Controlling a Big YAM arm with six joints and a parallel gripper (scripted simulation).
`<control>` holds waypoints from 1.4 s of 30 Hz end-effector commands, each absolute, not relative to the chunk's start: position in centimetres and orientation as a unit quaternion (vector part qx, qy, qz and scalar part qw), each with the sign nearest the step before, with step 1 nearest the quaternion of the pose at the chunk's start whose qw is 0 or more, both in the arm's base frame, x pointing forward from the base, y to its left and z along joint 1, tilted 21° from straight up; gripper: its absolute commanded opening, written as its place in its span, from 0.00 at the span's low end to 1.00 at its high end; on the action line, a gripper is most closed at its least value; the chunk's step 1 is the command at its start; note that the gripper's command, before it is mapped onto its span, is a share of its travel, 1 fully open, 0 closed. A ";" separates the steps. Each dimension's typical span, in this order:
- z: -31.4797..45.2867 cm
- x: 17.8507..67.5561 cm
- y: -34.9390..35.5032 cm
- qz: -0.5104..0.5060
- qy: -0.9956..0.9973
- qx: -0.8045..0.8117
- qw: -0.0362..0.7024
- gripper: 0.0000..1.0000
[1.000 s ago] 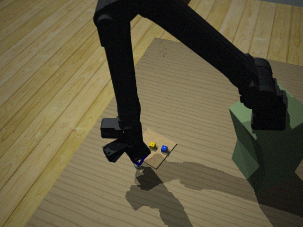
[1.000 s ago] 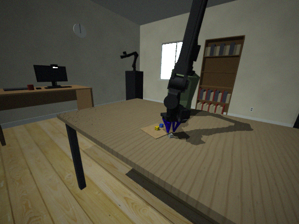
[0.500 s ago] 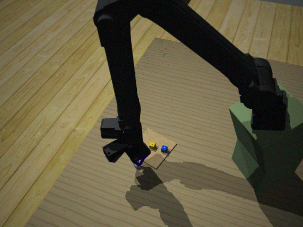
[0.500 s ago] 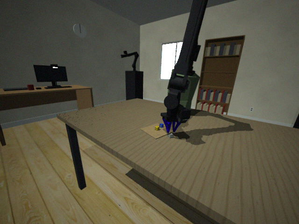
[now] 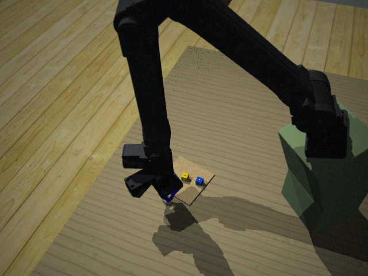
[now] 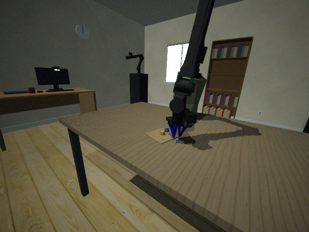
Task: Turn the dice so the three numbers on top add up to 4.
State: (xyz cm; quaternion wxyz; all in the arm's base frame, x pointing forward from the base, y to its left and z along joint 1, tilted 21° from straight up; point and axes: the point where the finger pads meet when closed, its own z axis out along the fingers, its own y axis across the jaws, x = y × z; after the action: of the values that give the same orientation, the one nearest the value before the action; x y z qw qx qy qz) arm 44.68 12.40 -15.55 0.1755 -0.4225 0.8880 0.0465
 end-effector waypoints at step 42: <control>-15.2 45.1 13.0 0.047 0.889 -0.420 0.177 0.34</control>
State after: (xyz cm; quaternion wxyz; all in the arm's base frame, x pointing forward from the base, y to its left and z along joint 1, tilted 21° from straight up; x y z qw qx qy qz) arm 45.06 12.47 -15.41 0.1786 -0.4224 0.8875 0.0457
